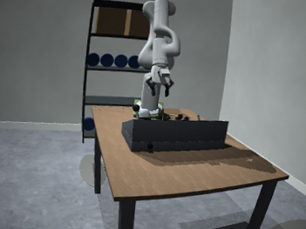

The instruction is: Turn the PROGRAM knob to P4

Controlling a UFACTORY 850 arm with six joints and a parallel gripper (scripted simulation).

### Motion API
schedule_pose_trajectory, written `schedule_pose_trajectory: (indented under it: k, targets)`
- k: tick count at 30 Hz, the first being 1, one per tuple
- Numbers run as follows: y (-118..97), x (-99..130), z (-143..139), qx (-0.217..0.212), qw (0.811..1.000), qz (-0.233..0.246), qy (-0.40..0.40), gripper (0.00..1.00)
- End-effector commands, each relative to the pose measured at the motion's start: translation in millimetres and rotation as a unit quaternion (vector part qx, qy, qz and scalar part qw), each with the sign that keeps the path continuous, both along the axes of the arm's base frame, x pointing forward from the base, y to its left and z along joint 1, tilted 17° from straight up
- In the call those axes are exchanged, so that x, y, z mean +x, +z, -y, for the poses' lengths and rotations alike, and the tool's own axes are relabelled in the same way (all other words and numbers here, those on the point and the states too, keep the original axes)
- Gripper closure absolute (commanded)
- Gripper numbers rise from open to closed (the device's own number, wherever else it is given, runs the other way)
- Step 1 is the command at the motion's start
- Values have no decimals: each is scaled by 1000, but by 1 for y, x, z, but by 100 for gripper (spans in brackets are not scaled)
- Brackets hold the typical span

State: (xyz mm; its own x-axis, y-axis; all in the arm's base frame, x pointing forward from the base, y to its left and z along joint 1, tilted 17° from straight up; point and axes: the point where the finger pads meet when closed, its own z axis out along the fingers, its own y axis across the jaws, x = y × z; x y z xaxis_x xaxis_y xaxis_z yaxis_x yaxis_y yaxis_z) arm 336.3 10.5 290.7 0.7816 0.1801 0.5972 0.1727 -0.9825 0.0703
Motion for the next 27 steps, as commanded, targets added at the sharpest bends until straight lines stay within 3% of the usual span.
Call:
schedule_pose_trajectory:
  k: [1, 27]
  targets:
    - [-3, 3, 0, 2, 1000, 1, 1, 24]
    - [-18, 14, -1, 2, 1000, 1, 1, 24]
